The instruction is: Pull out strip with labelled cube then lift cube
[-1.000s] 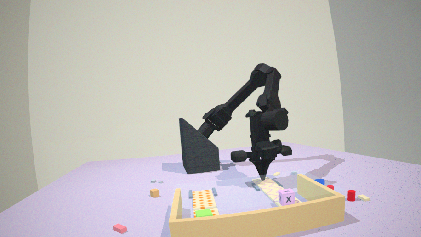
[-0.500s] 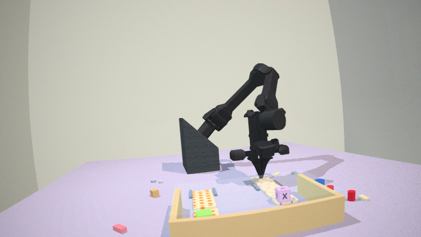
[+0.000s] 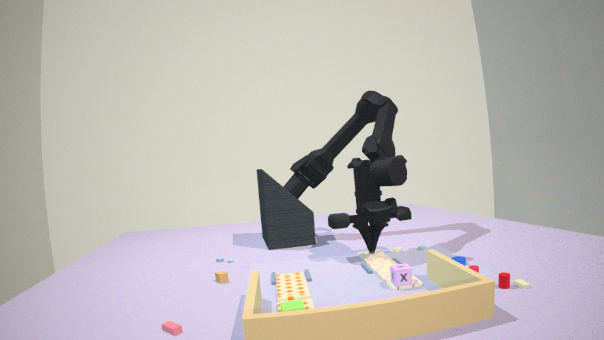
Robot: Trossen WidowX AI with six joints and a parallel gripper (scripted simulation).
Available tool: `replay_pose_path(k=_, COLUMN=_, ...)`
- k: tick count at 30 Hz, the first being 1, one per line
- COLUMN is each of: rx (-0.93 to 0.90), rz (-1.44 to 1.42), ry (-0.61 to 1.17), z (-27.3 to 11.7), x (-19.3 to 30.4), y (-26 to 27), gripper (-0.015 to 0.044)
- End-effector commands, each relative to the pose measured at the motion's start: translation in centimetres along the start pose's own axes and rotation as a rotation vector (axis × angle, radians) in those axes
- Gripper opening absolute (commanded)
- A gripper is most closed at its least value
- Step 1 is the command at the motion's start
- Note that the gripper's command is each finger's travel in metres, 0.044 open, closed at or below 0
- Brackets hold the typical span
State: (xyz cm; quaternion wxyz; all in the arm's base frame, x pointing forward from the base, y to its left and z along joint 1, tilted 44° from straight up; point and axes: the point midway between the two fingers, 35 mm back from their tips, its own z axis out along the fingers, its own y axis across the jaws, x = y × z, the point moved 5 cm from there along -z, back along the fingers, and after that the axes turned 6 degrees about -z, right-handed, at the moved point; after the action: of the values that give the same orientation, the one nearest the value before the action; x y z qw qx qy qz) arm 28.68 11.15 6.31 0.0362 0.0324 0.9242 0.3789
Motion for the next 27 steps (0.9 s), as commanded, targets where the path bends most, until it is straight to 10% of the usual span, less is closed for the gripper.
replay_pose_path(k=1, rx=0.002, rz=0.004, ry=0.030, z=0.6, x=1.3, y=0.1, gripper=0.0000)
replay_pose_path(k=27, rx=0.001, rz=0.006, ry=0.032, z=0.5, x=5.0, y=0.5, gripper=0.0000)
